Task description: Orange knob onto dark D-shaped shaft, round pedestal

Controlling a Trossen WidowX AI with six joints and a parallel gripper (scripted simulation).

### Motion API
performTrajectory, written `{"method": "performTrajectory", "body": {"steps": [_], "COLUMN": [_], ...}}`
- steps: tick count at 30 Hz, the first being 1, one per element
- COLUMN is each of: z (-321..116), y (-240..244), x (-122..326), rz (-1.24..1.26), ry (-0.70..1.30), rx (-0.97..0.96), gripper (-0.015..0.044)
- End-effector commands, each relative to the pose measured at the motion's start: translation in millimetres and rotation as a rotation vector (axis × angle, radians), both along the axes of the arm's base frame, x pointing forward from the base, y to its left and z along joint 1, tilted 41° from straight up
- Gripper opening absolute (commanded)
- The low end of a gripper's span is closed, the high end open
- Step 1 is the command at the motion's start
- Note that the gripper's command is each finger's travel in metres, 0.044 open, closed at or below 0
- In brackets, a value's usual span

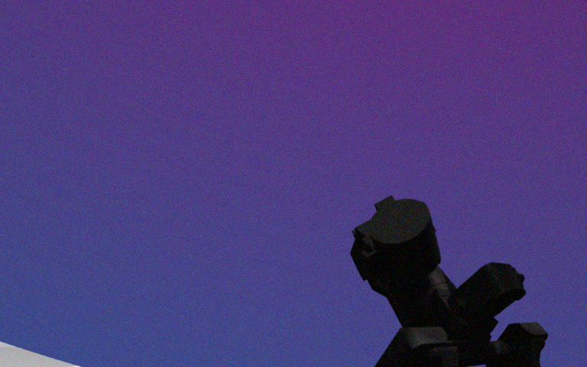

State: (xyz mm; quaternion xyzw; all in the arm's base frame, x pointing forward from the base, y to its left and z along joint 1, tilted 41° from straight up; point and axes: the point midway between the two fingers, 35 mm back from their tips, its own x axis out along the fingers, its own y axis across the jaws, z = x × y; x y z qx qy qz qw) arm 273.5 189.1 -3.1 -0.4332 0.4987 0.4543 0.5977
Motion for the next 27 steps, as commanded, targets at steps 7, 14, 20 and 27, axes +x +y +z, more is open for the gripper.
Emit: {"method": "performTrajectory", "body": {"steps": [7, 14, 20, 27], "z": [20.6, 35.5, 35.5, 35.4], "y": [6.1, 9.4, 9.4, 9.8], "x": [-7.7, -5.8, -5.8, -6.2], "rz": [-0.069, -0.033, -0.033, -0.564], "ry": [0.02, -0.025, -0.025, -0.185], "rx": [-0.645, -0.805, -0.805, -0.729], "gripper": [0.044, 0.044, 0.044, 0.044]}}
